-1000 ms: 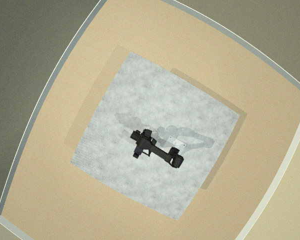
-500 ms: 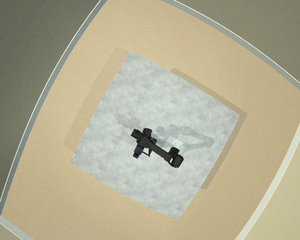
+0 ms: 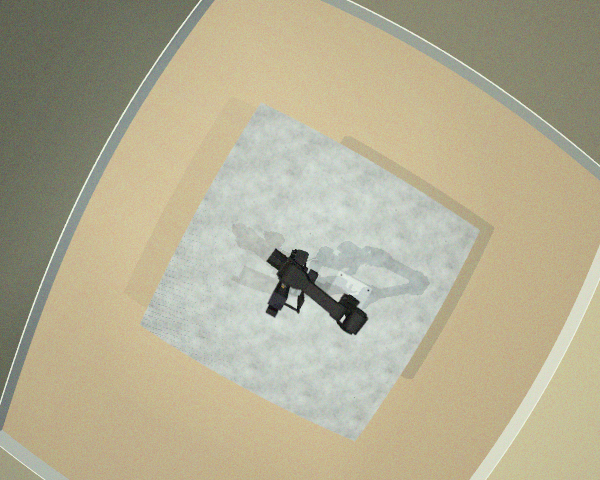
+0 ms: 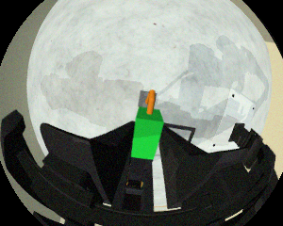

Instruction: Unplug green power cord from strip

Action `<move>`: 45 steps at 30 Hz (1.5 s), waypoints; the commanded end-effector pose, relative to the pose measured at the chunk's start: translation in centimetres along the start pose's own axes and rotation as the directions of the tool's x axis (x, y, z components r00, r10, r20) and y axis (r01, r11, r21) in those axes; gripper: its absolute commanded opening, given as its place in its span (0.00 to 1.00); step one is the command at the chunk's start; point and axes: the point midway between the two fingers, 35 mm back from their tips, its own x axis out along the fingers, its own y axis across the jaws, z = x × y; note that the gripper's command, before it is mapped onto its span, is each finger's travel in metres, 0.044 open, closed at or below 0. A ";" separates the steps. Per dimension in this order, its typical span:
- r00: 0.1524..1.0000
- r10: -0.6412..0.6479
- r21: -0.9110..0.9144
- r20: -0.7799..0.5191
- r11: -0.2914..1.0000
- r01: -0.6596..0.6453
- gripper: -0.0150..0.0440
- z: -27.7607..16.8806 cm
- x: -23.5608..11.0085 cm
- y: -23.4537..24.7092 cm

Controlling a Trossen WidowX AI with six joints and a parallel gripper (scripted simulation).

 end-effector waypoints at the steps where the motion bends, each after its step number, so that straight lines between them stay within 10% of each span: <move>1: 1.000 0.003 0.015 0.017 1.000 -0.004 0.30 1.2 -0.1 0.0; 17: 1.000 0.003 0.017 0.019 1.000 -0.003 1.00 1.9 -0.4 0.1; 45: 1.000 0.003 0.017 0.024 1.000 -0.003 1.00 5.9 -1.3 -0.1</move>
